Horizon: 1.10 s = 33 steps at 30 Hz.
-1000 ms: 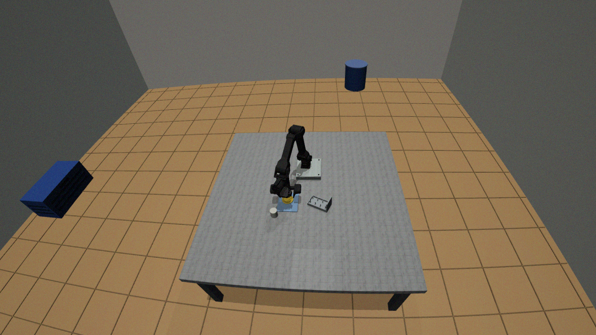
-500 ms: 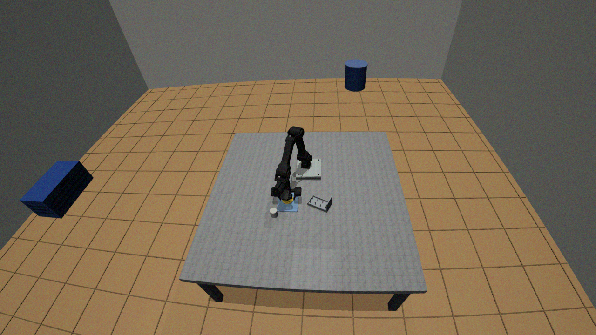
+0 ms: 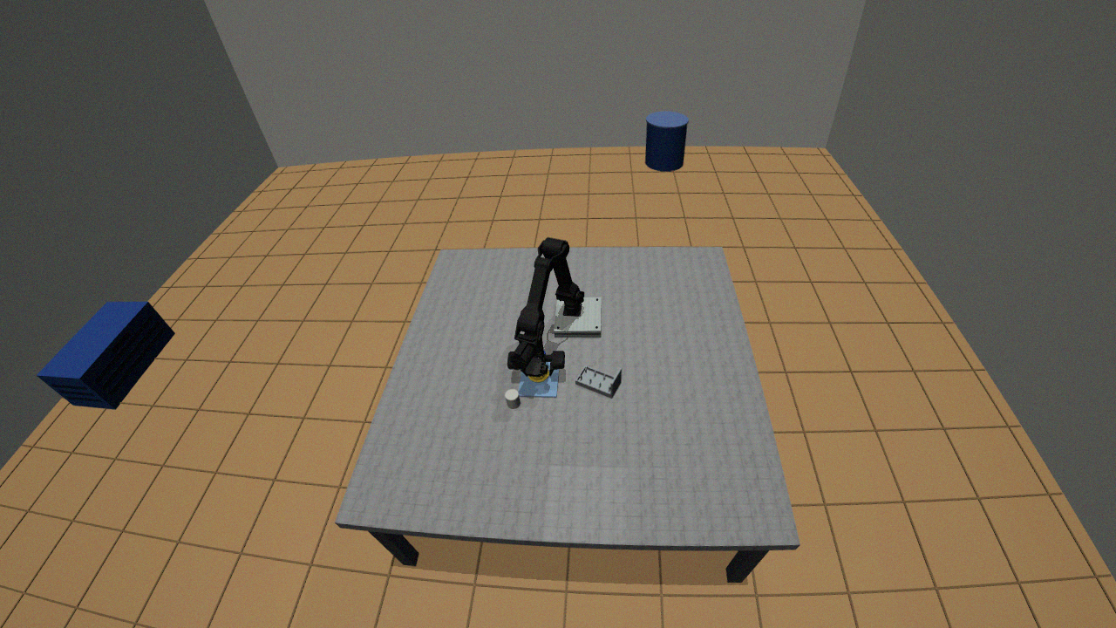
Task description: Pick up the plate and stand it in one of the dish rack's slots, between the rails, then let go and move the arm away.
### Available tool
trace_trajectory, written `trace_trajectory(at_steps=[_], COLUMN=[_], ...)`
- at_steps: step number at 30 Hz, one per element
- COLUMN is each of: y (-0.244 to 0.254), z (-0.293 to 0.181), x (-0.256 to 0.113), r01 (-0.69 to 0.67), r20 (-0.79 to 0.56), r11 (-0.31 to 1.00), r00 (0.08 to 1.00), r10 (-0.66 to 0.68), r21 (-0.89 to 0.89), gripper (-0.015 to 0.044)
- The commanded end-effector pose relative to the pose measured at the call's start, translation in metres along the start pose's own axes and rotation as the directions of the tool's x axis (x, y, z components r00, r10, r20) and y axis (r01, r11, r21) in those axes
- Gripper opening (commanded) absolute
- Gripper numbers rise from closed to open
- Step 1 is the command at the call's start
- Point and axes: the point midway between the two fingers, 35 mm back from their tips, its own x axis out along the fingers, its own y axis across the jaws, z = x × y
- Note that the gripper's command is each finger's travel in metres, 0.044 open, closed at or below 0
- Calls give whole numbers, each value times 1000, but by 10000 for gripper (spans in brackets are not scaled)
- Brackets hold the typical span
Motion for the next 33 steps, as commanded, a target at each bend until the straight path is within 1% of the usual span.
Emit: trace_trajectory(at_steps=[1, 6, 9, 18, 19, 33], y=[1, 1, 0, -4, -4, -7], z=[0, 0, 1, 11, 12, 18], x=[1, 1, -2, -42, -47, -107], r01=[-4, -4, -4, -4, -4, -3], r20=[2, 2, 2, 3, 3, 4], r11=[1000, 1000, 1000, 1000, 1000, 1000], r00=[1000, 1000, 1000, 1000, 1000, 1000], r10=[4, 4, 4, 4, 4, 3], r21=[-1, -1, -1, -1, -1, -1], gripper=[360, 327, 248, 12, 0, 0])
